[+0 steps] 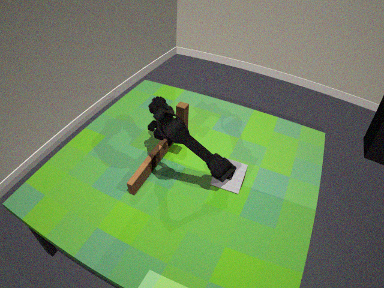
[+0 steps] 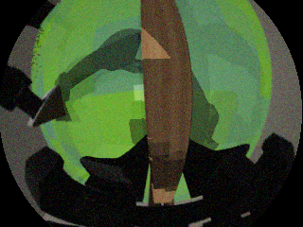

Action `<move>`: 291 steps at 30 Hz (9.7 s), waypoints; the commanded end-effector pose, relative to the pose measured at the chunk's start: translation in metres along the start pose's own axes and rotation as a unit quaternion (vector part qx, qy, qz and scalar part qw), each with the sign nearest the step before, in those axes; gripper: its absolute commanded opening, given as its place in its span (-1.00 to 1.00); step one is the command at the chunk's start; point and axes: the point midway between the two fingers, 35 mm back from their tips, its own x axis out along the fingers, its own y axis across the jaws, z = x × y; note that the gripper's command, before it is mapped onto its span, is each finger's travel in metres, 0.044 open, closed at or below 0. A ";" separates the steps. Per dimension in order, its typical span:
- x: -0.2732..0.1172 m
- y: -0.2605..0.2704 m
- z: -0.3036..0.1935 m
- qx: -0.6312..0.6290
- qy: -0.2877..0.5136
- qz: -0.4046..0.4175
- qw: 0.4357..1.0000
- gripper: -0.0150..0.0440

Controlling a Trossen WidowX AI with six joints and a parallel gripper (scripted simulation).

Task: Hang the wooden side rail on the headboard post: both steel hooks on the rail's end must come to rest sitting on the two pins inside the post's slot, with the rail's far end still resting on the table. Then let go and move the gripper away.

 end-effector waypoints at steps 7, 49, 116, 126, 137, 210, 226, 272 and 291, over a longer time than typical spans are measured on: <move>-0.004 0.001 -0.005 0.001 0.003 -0.005 1.000 -0.49; -0.007 -0.002 -0.008 0.001 0.003 -0.006 1.000 -0.49; -0.005 0.000 -0.015 0.001 0.003 -0.006 1.000 -0.49; -0.006 -0.001 -0.016 0.001 0.003 -0.006 1.000 -0.49; -0.007 -0.002 -0.017 0.001 0.003 -0.006 1.000 -0.49; -0.005 0.000 -0.024 0.001 0.004 -0.006 1.000 -0.49; -0.006 -0.001 -0.025 0.001 0.004 -0.006 1.000 -0.49; -0.006 -0.001 -0.029 0.001 0.004 -0.006 1.000 -0.49; -0.004 0.001 -0.031 0.001 0.004 -0.006 1.000 -0.49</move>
